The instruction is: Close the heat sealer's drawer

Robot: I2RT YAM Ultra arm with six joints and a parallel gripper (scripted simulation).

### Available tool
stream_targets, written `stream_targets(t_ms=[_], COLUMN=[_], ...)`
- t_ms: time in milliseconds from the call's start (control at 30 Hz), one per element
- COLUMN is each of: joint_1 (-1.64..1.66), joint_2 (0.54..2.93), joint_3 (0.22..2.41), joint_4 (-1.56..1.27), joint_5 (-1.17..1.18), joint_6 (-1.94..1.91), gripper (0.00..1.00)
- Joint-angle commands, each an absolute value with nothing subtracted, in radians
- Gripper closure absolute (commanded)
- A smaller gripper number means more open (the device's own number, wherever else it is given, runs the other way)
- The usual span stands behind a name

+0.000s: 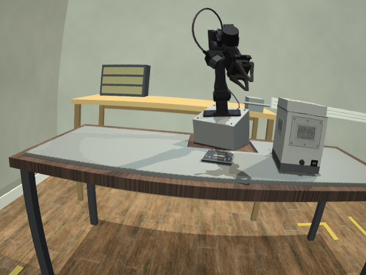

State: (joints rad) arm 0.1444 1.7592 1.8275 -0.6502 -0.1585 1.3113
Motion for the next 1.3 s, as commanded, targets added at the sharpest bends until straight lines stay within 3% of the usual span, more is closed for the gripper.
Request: stream_targets(t_ms=[0, 233, 1267], joint_1=[0.158, 0.222, 0.424], joint_2=[1.747, 1.713, 1.724], joint_3=[1.875, 1.794, 1.817], joint_4=[-0.676, -0.627, -0.730], joint_5=[-0.181, -0.113, -0.119], joint_6=[1.239, 1.285, 1.021], gripper=[0.55, 0.55, 0.55])
